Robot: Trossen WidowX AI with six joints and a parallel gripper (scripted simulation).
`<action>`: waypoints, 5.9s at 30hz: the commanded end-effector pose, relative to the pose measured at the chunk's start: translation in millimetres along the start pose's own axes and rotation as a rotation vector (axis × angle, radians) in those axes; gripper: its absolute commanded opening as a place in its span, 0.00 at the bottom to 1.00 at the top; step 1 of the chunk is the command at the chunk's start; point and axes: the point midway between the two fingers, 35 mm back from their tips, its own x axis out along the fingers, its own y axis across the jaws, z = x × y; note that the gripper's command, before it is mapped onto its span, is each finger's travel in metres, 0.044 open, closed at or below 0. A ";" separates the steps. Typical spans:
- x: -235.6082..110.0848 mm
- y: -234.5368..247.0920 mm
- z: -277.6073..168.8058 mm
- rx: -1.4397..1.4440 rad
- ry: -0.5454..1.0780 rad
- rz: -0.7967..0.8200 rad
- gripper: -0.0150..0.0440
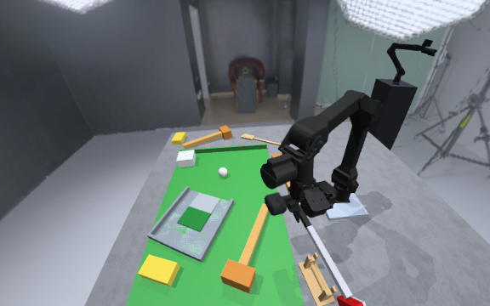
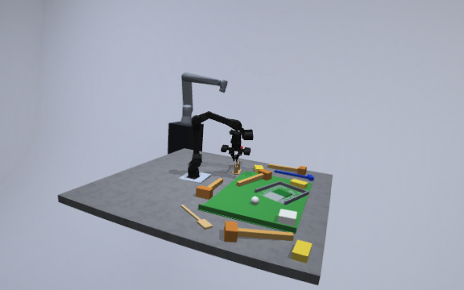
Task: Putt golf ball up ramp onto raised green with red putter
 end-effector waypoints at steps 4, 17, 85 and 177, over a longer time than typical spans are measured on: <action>-7.9 -1.1 -1.5 0.024 0.001 -0.008 0.25; -31.1 -22.4 -66.2 0.529 0.048 -0.070 0.25; -58.0 31.1 -286.5 2.162 0.155 -0.293 0.25; -63.1 -29.7 -192.5 2.161 0.150 -0.279 0.25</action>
